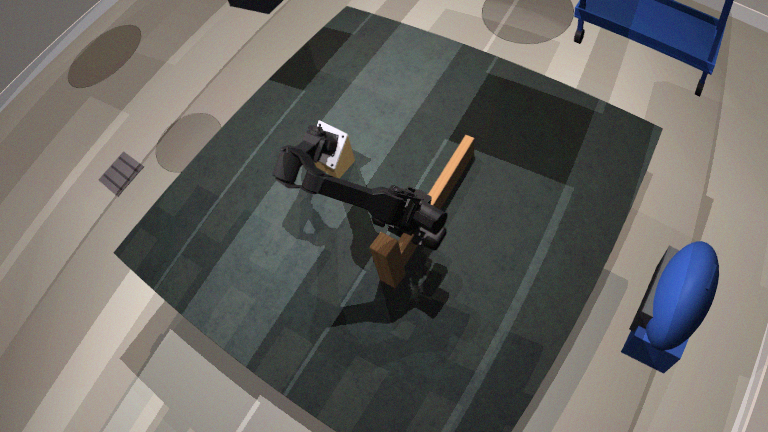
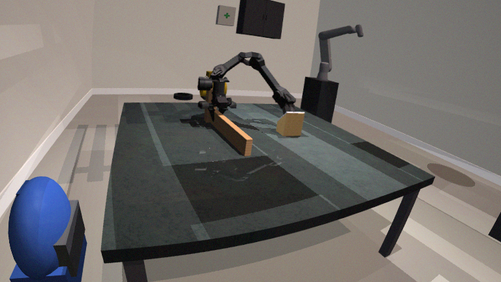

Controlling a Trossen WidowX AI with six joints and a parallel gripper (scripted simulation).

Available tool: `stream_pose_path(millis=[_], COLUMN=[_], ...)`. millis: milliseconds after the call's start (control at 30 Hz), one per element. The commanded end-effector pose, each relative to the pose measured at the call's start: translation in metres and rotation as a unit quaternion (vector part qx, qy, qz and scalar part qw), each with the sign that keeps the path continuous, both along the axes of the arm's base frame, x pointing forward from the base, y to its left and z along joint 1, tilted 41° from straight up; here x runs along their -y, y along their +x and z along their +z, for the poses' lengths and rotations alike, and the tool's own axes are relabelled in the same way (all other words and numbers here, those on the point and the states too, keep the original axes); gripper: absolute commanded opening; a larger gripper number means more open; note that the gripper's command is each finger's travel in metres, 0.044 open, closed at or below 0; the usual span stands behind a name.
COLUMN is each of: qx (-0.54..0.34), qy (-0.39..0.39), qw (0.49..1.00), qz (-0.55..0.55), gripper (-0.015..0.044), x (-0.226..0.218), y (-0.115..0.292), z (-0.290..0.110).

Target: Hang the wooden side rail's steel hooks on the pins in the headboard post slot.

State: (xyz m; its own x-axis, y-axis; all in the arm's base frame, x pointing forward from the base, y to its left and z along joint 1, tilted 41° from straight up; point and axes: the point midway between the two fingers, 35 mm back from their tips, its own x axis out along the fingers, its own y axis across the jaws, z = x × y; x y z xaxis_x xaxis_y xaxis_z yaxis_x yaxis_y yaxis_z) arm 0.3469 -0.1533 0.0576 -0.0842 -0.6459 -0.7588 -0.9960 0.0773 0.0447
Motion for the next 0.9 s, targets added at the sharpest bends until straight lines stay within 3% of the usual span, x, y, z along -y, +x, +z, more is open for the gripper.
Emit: stream_pose_path(millis=[0,867], qx=[0.002,0.002], qy=[-0.007,-0.007], qw=[1.0,1.0], qz=[0.001,0.001], gripper=[0.0,0.0], x=[0.0018,0.0046], y=[0.0009,0.0006], z=[0.0017,-0.0014])
